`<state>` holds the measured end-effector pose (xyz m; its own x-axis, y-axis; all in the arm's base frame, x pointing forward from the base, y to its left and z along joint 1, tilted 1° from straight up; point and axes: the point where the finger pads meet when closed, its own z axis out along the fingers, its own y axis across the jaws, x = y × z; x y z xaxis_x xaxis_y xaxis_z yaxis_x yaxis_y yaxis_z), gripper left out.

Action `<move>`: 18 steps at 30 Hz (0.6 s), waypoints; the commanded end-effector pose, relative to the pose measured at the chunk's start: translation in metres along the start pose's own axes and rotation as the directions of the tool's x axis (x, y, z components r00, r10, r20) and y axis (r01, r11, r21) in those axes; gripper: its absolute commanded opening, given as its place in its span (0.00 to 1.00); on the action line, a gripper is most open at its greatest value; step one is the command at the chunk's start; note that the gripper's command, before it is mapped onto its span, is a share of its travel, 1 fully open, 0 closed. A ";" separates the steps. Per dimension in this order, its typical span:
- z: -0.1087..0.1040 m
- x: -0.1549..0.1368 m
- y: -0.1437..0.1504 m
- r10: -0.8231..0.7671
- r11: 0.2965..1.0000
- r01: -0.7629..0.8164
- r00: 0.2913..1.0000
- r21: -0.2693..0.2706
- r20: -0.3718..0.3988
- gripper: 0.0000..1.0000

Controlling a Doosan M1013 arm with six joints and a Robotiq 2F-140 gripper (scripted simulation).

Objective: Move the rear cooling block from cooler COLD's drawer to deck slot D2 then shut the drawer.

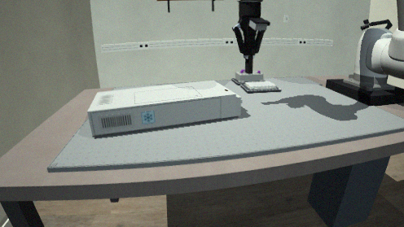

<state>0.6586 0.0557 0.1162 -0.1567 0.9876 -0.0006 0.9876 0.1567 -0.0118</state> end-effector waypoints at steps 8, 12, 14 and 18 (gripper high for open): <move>-0.002 -0.001 0.000 0.001 1.000 -0.001 1.000 -0.001 -0.002 0.10; -0.002 -0.001 0.000 0.001 1.000 -0.001 1.000 -0.001 -0.002 0.10; -0.002 -0.001 0.000 0.001 1.000 -0.001 1.000 -0.001 -0.002 0.10; -0.006 -0.001 -0.015 0.001 1.000 -0.001 1.000 0.003 -0.004 0.35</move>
<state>0.6530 0.0546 0.1179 -0.1569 0.9876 -0.0003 0.9875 0.1569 -0.0143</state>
